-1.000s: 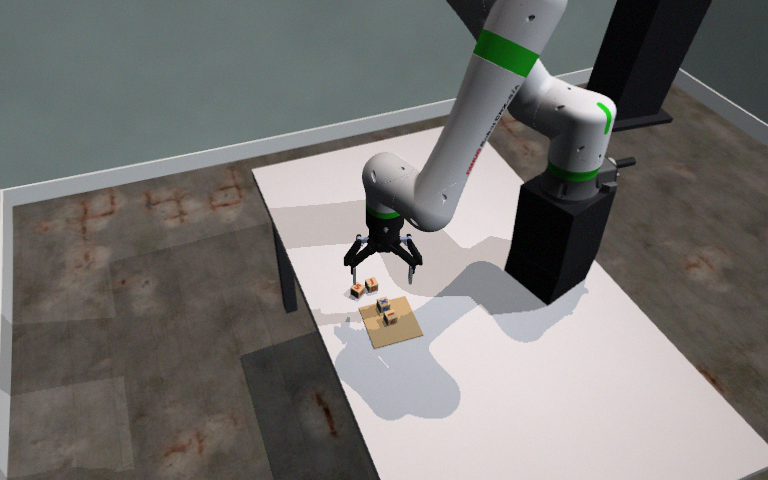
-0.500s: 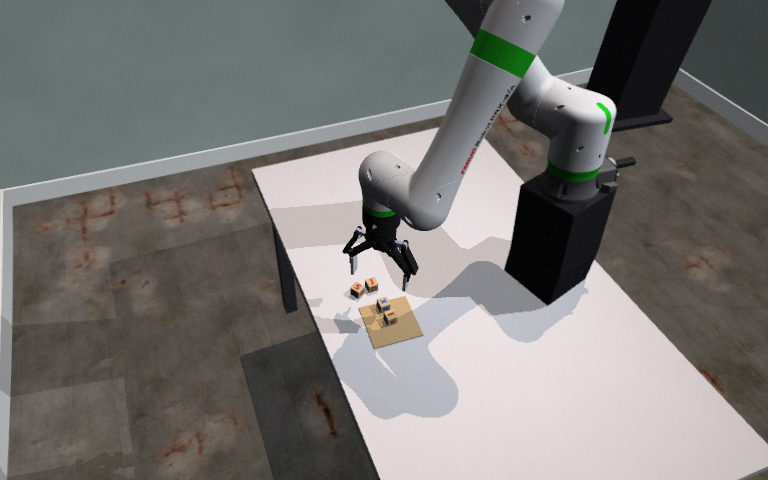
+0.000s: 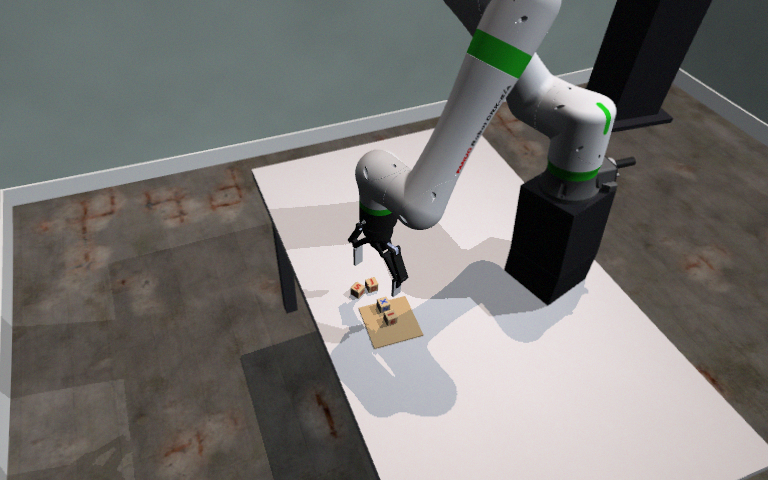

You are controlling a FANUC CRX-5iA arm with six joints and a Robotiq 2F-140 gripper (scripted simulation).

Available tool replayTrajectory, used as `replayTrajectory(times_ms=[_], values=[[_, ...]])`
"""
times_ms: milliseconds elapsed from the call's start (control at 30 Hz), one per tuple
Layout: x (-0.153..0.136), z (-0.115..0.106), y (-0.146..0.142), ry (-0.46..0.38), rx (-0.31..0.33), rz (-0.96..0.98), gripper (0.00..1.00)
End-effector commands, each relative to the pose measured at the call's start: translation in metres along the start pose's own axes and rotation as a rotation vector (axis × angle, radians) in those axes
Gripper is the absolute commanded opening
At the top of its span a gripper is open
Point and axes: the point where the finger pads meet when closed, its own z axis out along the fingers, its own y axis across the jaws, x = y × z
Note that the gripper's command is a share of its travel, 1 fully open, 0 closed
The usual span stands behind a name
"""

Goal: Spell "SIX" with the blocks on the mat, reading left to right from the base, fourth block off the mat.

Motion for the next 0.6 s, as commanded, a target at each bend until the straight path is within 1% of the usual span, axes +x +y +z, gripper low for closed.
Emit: replayTrajectory(times_ms=[0, 433, 500, 533, 567], values=[[0.0008, 0.0, 0.0028, -0.001, -0.015, 0.138, 1.0], [0.0024, 0.0003, 0.0105, 0.002, -0.015, 0.506, 1.0], [0.0024, 0.0003, 0.0105, 0.002, -0.015, 0.506, 1.0], [0.0027, 0.0004, 0.0123, 0.003, -0.015, 0.59, 1.0], [0.0028, 0.0004, 0.0128, 0.003, -0.015, 0.612, 1.0]])
